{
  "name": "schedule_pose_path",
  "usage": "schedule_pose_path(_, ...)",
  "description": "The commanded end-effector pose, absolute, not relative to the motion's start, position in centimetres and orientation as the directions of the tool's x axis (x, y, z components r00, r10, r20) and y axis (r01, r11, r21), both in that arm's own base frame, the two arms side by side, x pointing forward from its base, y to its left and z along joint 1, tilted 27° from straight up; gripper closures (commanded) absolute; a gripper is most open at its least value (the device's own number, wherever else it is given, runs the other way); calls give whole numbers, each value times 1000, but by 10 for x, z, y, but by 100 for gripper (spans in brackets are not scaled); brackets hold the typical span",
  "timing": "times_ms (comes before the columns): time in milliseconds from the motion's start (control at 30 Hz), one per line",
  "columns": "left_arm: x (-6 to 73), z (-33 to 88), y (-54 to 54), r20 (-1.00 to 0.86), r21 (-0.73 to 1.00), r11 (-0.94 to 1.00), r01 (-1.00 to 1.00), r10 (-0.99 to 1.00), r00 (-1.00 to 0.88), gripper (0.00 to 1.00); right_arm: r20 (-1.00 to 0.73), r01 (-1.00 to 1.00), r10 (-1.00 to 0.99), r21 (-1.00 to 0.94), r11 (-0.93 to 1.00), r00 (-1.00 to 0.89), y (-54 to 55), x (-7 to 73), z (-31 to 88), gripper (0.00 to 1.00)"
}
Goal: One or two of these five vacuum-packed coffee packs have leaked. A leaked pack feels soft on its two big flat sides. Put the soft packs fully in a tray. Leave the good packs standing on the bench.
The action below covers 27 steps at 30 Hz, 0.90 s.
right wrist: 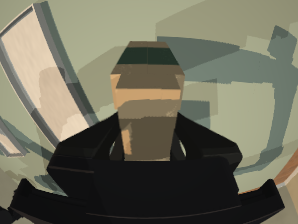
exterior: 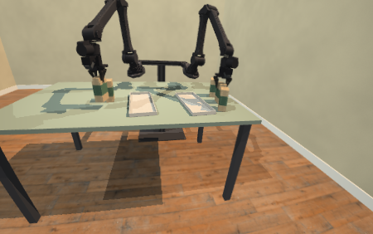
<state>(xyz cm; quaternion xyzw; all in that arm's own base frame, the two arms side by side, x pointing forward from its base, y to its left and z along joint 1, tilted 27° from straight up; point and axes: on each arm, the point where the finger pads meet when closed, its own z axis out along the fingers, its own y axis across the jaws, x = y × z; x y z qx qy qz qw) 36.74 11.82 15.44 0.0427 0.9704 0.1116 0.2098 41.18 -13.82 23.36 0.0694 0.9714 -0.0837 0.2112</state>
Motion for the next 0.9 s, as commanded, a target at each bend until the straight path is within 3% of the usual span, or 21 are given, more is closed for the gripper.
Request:
schedule_pose_path(0, 374, 164, 121, -415, 241, 970, 32, 133, -900, 24, -494, 179, 87, -142, 973, -865, -137, 422, 278, 77)
schedule_pose_path(333, 374, 164, 121, -415, 241, 970, 32, 133, -900, 24, -494, 179, 87, -142, 973, -865, -137, 422, 278, 77)
schedule_pose_path(700, 340, 260, 100, -447, 248, 968, 24, 136, -884, 24, -452, 174, 95, -135, 975, -887, -117, 411, 248, 77)
schedule_pose_path(867, 331, 223, 98, -374, 224, 974, 44, 127, -919, 24, -462, 175, 94, -135, 975, -882, -106, 413, 247, 77)
